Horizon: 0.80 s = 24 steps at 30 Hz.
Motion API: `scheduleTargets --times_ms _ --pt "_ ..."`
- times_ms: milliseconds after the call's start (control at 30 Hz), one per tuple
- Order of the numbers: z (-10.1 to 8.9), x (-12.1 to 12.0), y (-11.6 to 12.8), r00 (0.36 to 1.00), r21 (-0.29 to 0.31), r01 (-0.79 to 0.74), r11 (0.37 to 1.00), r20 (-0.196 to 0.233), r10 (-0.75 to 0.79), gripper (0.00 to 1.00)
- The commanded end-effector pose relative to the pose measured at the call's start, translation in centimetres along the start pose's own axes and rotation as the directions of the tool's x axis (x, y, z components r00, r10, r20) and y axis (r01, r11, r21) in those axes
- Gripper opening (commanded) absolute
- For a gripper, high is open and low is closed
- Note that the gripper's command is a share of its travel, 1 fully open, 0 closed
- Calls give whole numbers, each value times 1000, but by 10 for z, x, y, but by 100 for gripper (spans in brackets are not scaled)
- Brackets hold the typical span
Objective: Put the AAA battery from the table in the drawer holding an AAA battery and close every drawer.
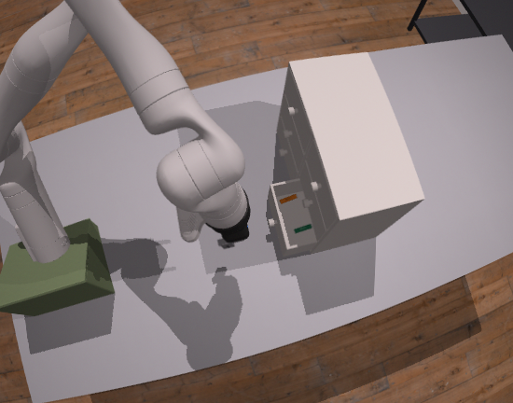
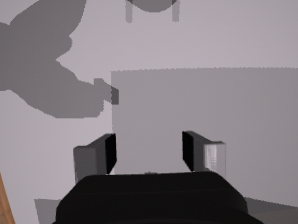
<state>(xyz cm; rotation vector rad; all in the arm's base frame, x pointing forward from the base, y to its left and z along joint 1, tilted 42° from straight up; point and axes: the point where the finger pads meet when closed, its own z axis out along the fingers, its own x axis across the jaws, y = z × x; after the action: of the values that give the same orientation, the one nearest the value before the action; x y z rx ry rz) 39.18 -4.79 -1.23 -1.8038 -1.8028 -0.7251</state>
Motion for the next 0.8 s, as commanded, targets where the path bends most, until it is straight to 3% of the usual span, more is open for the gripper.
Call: scheduleTargets --times_ms 0,767 --pt "1 0 3 1000 15 7 1000 2 -7 100" --pt "-2 0 3 1000 109 7 994 2 -7 100"
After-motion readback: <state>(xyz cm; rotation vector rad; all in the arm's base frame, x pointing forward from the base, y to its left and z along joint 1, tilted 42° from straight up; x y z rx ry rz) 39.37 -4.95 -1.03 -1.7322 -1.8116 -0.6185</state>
